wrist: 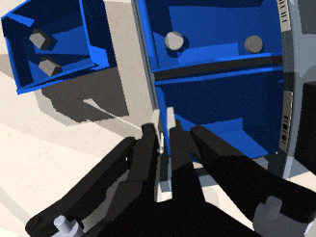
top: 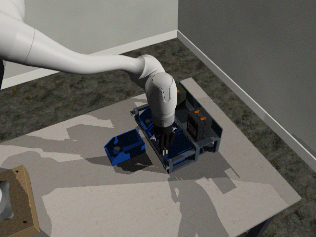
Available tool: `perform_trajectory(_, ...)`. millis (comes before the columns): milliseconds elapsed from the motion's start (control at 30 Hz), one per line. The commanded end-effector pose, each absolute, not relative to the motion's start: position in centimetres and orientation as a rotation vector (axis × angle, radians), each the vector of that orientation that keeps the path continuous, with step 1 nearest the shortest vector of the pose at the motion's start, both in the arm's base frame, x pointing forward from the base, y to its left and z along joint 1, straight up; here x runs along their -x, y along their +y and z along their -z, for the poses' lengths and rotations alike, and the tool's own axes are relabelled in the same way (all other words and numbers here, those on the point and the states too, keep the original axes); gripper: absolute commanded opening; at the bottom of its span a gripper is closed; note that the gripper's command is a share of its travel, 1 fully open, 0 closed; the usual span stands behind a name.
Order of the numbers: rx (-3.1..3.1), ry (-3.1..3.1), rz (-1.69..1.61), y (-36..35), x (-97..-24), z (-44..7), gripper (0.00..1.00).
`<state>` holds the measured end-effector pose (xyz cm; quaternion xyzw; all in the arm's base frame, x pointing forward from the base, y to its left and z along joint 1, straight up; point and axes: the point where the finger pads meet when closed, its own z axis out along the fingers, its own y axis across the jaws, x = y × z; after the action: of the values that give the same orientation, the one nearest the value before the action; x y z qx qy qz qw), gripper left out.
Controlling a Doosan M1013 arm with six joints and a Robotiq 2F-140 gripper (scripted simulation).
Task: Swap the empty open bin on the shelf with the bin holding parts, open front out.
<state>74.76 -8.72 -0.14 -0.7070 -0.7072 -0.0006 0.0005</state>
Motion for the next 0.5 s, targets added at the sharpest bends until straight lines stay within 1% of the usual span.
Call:
perform_trajectory(0,2.22,-2.221,0.002,-8.71,-74.76,0.12,0.1)
perform_trajectory(467,2.22,-2.221,0.002,-8.71,-74.76,-0.55,0.1)
